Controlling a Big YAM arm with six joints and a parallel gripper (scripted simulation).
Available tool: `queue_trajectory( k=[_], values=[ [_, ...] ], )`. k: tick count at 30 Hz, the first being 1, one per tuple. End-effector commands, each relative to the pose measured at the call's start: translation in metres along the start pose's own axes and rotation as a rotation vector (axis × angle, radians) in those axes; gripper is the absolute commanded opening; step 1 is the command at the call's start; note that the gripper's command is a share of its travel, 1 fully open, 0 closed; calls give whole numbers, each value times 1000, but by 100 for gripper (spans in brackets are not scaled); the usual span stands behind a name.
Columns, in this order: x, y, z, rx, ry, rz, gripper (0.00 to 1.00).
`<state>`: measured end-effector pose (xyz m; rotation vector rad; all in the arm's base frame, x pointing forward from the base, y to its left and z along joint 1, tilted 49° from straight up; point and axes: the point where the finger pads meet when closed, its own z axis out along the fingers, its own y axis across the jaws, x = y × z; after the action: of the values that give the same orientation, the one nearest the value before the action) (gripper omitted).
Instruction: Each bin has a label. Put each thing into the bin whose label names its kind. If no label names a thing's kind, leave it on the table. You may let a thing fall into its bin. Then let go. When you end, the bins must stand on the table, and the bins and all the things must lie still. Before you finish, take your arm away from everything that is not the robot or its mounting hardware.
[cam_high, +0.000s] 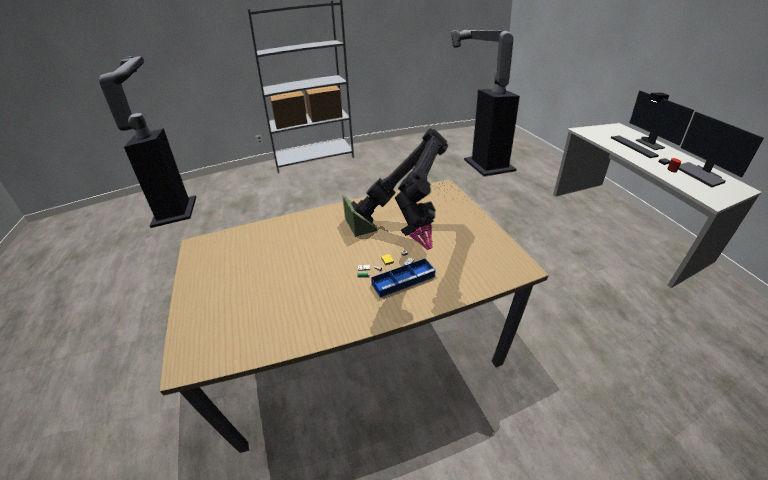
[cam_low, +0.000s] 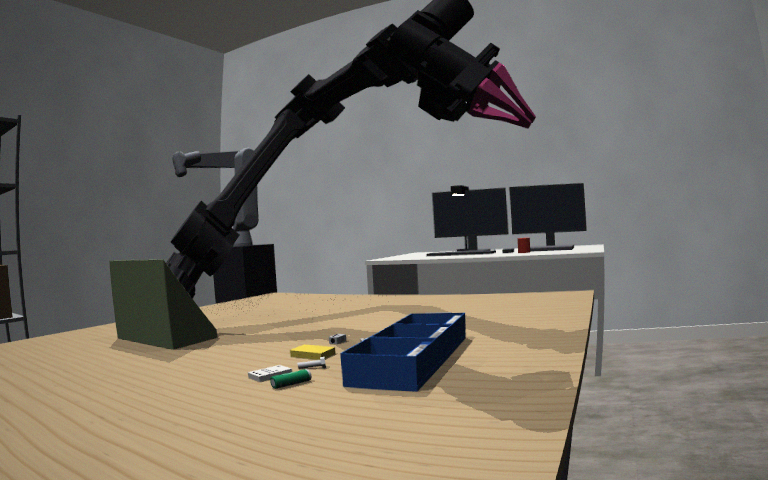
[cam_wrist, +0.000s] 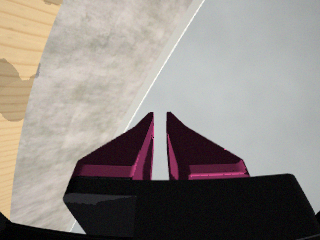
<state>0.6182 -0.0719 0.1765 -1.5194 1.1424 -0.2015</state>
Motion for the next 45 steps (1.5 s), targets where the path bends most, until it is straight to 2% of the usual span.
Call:
queue_trajectory(
  k=[1,7,8,9,11,12,22,26,28,30,31,36,37,43,45],
  values=[
    [-13,15,27,7,-22,9,9],
    [-27,47,56,7,-22,9,9],
    [-30,36,38,15,5,33,9],
    [-14,42,25,-16,37,97,9],
    [-14,42,25,-16,37,97,9],
    [-8,24,21,-10,49,107,9],
    [11,71,-9,-158,164,532,9],
    [13,96,-29,-218,218,713,9],
    [13,96,-29,-218,218,713,9],
    [8,126,-41,-268,247,830,9],
    [12,108,-40,-263,259,849,9],
    [6,132,-63,-336,328,1065,9],
    [6,134,-63,-345,334,1087,9],
    [-10,158,-94,-436,422,1345,9],
    [-10,158,-94,-436,422,1345,9]
  ],
)
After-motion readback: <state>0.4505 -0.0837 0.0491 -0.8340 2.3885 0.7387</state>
